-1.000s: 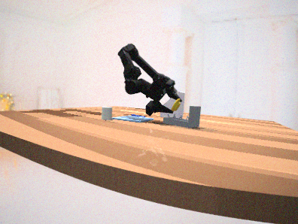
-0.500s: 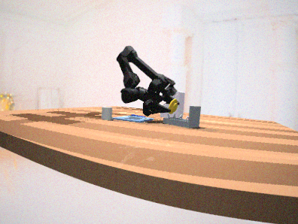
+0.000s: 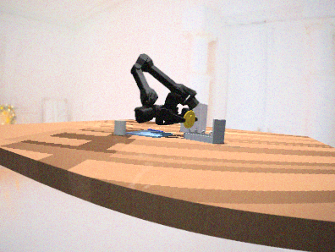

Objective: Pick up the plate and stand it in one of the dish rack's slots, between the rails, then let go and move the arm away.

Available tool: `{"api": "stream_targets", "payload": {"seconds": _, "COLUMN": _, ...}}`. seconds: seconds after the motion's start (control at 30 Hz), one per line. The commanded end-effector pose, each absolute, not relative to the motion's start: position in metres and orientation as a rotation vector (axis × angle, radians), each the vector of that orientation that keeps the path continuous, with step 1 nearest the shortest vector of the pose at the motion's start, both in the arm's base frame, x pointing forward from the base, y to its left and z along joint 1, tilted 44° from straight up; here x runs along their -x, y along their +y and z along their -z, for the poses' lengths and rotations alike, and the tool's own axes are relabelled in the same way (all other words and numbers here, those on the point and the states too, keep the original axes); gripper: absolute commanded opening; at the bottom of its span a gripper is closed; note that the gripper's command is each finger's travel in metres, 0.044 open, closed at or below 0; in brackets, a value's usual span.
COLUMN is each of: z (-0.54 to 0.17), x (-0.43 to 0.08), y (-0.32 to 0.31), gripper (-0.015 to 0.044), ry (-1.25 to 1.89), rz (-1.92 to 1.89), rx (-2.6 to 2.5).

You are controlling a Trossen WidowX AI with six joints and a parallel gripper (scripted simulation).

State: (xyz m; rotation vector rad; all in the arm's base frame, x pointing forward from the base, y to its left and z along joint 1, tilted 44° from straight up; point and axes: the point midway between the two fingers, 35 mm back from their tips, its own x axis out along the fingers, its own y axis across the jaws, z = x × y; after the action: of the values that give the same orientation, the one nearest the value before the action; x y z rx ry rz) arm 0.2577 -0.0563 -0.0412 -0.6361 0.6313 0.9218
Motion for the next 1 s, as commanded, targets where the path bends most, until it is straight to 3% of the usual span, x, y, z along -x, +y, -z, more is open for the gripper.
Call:
{"api": "stream_targets", "payload": {"seconds": 0.0, "z": 0.039, "x": -0.257, "y": -0.057, "gripper": 0.0, "ry": 0.571, "rz": -0.921, "rx": 0.681}}
{"api": "stream_targets", "payload": {"seconds": 0.97, "z": 0.057, "x": -0.272, "y": -0.041, "gripper": 0.0, "ry": 0.577, "rz": -0.921, "rx": 0.678}}
